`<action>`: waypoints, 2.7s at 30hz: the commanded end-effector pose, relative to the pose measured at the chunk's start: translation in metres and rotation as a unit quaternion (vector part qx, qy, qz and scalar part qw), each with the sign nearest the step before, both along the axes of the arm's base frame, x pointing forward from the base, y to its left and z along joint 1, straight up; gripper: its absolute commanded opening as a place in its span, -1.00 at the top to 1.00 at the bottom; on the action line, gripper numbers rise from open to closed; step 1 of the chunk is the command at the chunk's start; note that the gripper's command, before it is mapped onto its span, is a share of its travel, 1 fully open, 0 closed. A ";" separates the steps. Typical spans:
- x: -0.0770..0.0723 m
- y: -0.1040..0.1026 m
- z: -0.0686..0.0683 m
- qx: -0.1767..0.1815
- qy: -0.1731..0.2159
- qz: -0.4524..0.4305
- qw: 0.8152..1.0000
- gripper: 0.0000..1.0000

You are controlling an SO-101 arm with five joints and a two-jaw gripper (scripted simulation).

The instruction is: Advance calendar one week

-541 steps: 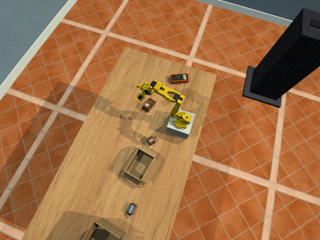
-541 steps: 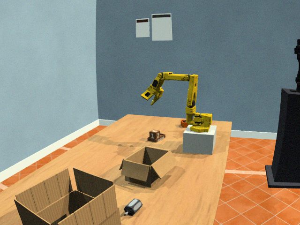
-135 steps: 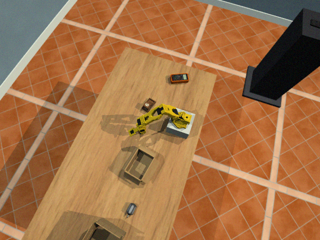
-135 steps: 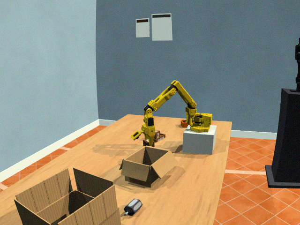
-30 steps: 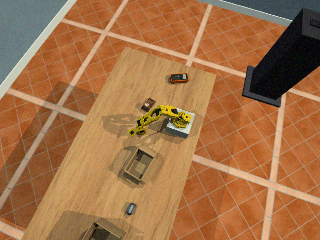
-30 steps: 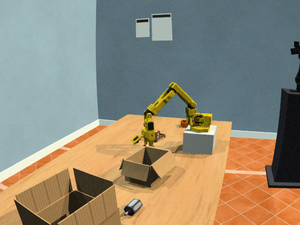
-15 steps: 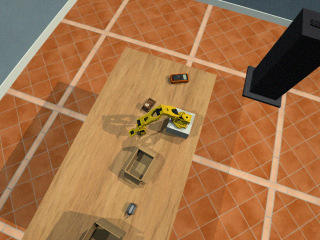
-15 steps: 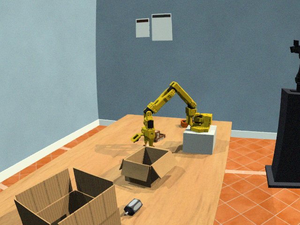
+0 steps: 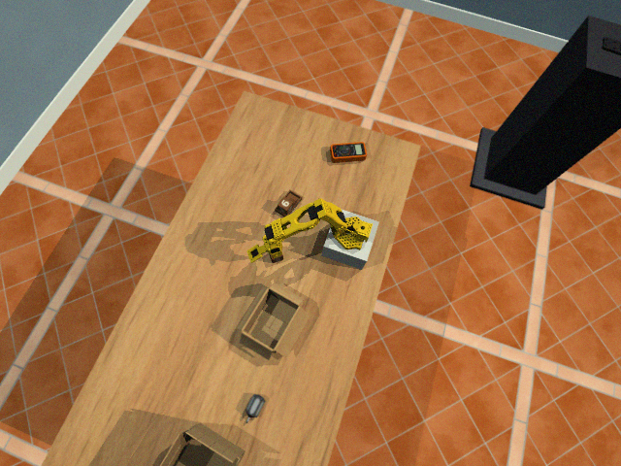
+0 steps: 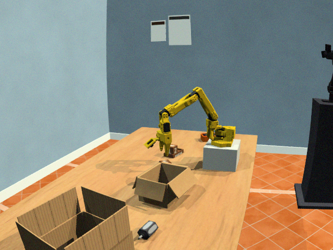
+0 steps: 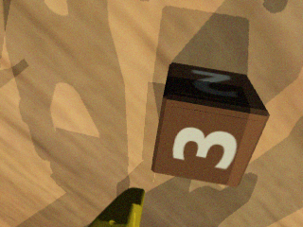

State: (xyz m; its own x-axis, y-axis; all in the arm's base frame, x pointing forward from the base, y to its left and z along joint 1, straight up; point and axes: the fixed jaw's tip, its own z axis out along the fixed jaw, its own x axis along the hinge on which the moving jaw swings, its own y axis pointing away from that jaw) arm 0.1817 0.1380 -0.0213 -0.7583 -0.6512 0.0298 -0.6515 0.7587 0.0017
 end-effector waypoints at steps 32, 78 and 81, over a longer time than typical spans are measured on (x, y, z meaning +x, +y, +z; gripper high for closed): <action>0.011 0.006 0.027 0.029 -0.040 -0.009 0.999 0.29; 0.034 0.019 0.118 0.131 -0.220 0.073 0.964 0.30; 0.034 0.018 0.116 0.123 -0.224 0.108 0.961 0.30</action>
State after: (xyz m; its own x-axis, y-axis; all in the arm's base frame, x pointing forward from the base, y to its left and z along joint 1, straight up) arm 0.2150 0.1589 0.0951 -0.5582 -0.7020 -0.4423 -0.7396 0.6626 -0.1182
